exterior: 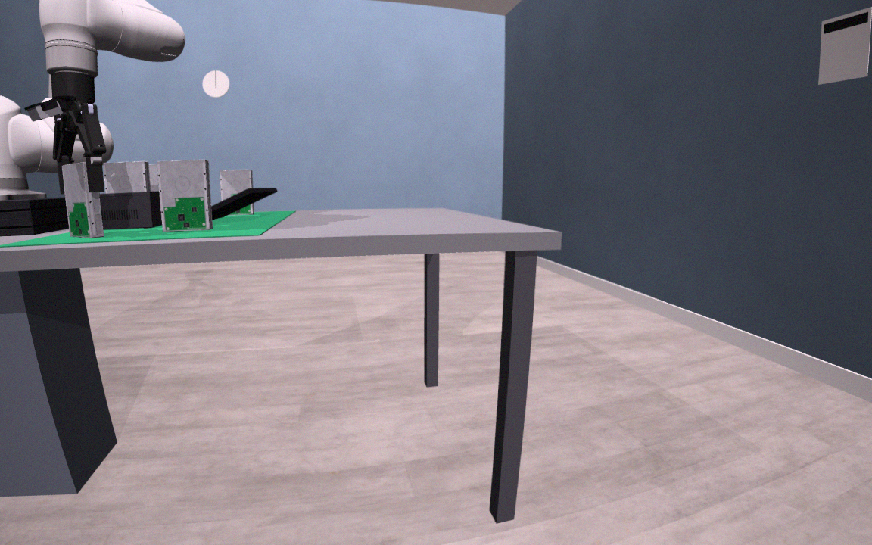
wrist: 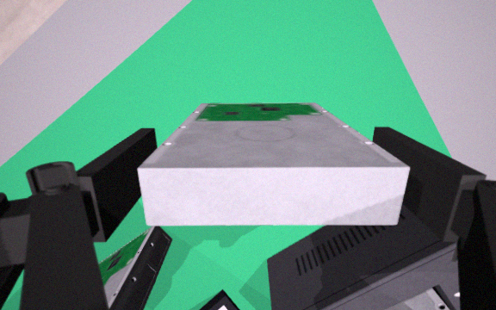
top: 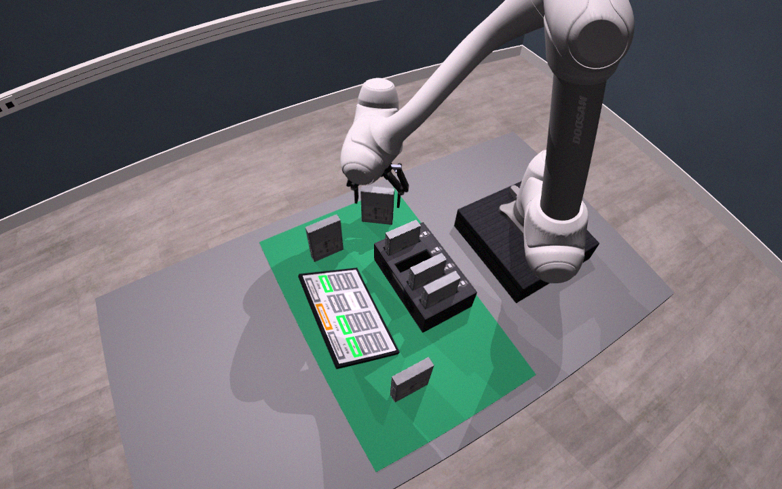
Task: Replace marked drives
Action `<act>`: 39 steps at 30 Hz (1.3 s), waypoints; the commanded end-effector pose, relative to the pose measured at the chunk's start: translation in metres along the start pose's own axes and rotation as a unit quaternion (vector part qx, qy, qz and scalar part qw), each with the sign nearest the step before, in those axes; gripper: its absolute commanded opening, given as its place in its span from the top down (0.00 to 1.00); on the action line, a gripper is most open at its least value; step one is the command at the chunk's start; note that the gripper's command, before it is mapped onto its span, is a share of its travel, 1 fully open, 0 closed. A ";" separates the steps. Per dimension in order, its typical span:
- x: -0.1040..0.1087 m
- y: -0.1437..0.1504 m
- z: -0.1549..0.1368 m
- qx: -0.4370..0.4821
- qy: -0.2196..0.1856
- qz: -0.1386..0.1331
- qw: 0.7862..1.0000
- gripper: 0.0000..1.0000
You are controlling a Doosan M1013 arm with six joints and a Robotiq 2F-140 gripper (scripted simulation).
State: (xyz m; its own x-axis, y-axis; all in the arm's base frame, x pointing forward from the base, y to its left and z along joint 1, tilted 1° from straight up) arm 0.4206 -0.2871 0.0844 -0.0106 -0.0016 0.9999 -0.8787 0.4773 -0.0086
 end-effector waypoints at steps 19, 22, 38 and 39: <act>0.001 0.000 0.000 0.000 0.000 0.001 1.000 0.28; 0.002 0.000 0.000 0.000 0.000 0.001 1.000 0.28; 0.003 0.000 0.000 0.000 0.000 0.001 1.000 0.29; 0.003 0.000 0.000 0.000 0.000 0.001 1.000 0.29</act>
State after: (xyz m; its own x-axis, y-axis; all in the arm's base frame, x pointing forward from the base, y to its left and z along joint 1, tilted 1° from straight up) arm 0.4205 -0.2870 0.0866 -0.0106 -0.0017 0.9999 -0.8787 0.4773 -0.0085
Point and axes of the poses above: the point where the finger pads meet when closed, its own x axis back along the fingers, its own y axis across the jaws, z = x × y, the point moved 6 cm from there along x, back along the fingers, and after that the axes turned 7 degrees about x, right-handed, at the moved point
